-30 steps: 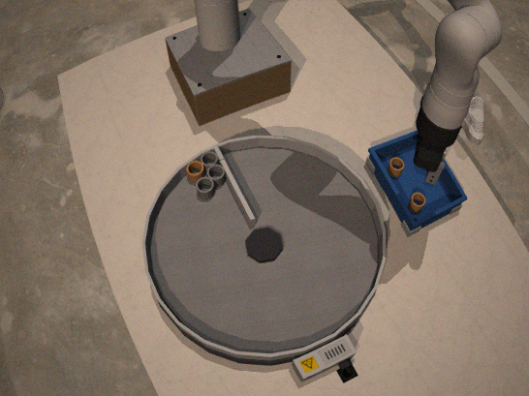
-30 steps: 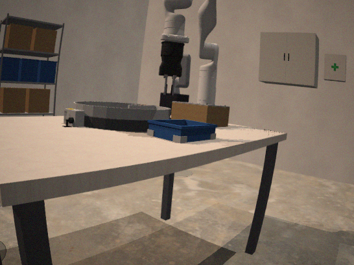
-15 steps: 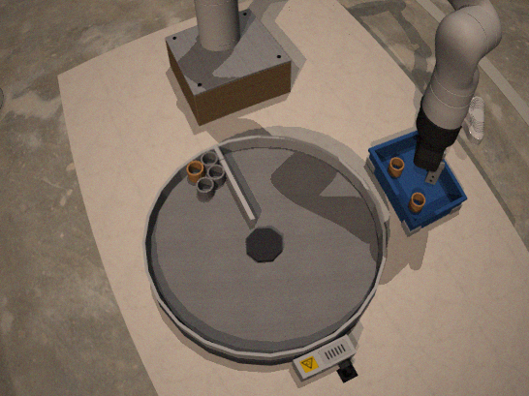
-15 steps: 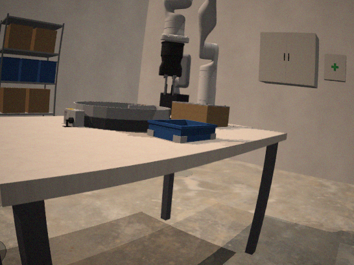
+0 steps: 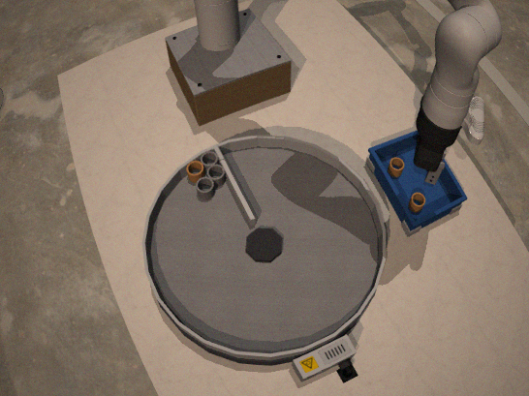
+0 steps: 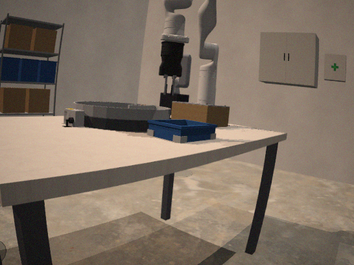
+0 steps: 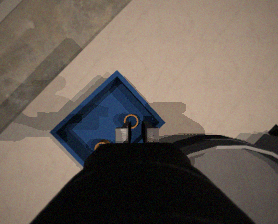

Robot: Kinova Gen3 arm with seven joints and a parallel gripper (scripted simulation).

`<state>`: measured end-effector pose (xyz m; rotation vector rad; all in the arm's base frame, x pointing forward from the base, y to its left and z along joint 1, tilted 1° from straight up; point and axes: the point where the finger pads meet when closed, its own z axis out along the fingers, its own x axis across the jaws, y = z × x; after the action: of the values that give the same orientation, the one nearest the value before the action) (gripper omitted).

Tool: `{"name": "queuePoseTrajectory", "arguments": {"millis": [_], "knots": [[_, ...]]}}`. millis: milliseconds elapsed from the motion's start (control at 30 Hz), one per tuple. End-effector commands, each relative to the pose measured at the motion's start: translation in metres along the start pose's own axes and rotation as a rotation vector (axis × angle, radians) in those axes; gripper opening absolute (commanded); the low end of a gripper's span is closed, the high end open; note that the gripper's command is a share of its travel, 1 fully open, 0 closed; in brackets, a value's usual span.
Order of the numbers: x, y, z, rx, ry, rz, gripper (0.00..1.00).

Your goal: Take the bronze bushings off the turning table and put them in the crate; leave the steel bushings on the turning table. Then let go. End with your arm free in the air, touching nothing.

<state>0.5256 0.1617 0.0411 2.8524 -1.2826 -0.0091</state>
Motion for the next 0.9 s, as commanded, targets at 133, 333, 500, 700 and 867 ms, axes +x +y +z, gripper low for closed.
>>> {"name": "queuePoseTrajectory", "arguments": {"millis": [133, 333, 500, 700, 867], "knots": [[0.000, -0.001, -0.001, 0.002, 0.001, 0.000, 0.42], [0.000, -0.001, -0.001, 0.002, 0.001, 0.000, 0.42], [0.000, -0.001, -0.001, 0.002, 0.001, 0.000, 0.42], [0.000, -0.001, -0.001, 0.002, 0.001, 0.000, 0.42], [0.008, 0.031, 0.000, 0.002, 0.001, 0.000, 0.40]]}}
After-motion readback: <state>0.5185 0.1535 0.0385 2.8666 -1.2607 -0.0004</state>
